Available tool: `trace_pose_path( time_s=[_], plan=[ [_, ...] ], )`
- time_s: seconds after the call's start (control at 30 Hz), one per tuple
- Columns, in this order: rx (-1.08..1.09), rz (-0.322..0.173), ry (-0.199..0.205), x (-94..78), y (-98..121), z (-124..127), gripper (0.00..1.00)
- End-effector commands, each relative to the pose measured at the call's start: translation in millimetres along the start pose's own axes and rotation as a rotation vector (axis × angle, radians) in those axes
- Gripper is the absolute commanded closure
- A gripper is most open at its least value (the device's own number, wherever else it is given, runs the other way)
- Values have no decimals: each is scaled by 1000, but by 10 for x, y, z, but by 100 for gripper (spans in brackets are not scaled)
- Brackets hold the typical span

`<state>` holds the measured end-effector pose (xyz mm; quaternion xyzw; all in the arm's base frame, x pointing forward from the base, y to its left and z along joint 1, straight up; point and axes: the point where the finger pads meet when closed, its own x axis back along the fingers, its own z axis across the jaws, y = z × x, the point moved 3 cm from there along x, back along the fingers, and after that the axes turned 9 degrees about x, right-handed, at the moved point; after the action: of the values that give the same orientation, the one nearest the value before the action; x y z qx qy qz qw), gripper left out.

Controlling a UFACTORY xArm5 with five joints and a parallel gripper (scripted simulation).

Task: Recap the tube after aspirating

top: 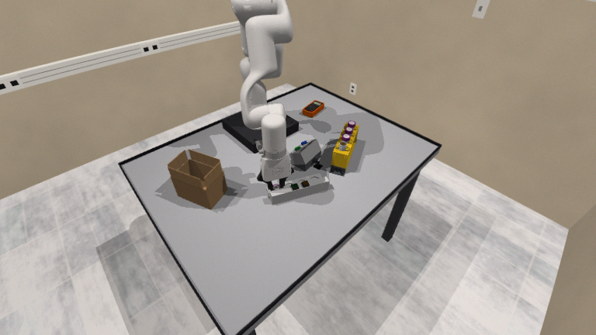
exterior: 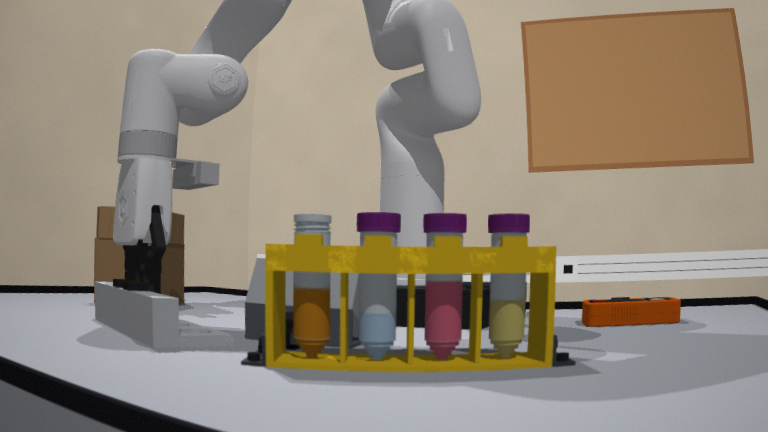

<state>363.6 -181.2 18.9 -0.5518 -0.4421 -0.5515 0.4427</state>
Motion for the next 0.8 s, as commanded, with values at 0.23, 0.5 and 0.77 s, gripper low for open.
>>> trace_pose_path(
  time_s=[0.23, 0.5, 0.77],
  plan=[
    [0, -4, 3, -30, 11, -4, 100],
    [0, -4, 3, -30, 11, -4, 54],
    [0, -4, 3, -30, 11, -4, 54]
  ],
)
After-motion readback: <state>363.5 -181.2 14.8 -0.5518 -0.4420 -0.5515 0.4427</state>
